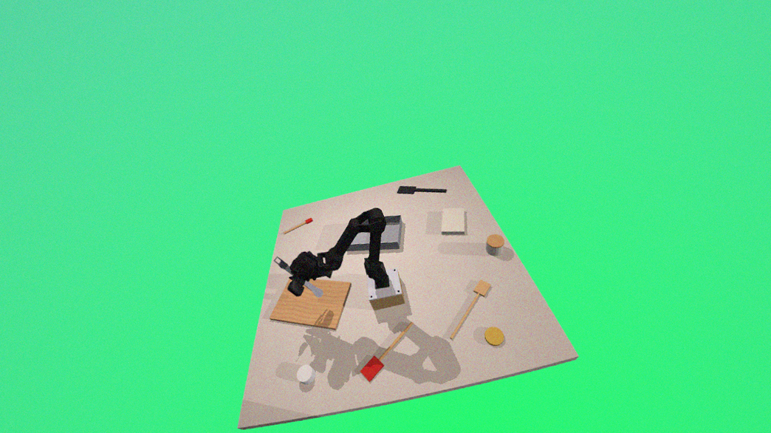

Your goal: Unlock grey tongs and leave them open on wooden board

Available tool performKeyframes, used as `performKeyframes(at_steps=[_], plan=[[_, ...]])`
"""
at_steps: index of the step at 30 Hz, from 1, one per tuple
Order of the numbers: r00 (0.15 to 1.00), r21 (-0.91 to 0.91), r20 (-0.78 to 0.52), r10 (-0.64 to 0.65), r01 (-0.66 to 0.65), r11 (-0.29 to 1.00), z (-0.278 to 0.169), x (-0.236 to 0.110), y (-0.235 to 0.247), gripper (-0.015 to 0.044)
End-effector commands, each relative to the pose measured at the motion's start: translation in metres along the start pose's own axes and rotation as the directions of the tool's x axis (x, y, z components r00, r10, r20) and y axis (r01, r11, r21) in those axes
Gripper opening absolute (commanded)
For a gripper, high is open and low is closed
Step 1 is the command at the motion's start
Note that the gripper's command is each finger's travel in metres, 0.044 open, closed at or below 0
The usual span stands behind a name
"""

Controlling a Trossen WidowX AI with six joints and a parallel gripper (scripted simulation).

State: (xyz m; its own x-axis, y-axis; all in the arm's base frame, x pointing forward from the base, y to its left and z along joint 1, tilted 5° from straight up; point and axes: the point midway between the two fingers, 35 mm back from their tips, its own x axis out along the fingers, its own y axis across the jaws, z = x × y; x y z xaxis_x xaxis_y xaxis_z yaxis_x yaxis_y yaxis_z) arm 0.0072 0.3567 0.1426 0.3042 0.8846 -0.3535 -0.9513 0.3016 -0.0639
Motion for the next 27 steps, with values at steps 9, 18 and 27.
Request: performKeyframes(at_steps=[9, 18, 27], plan=[[1.000, -0.001, 0.007, -0.005, 0.005, 1.000, 0.0013, -0.0002, -0.0008, -0.0150], [1.000, -0.001, 0.007, -0.005, 0.005, 1.000, 0.0013, -0.0002, -0.0008, -0.0150], [1.000, -0.011, -0.030, -0.003, 0.002, 1.000, 0.0000, 0.0054, 0.0012, -0.0150]])
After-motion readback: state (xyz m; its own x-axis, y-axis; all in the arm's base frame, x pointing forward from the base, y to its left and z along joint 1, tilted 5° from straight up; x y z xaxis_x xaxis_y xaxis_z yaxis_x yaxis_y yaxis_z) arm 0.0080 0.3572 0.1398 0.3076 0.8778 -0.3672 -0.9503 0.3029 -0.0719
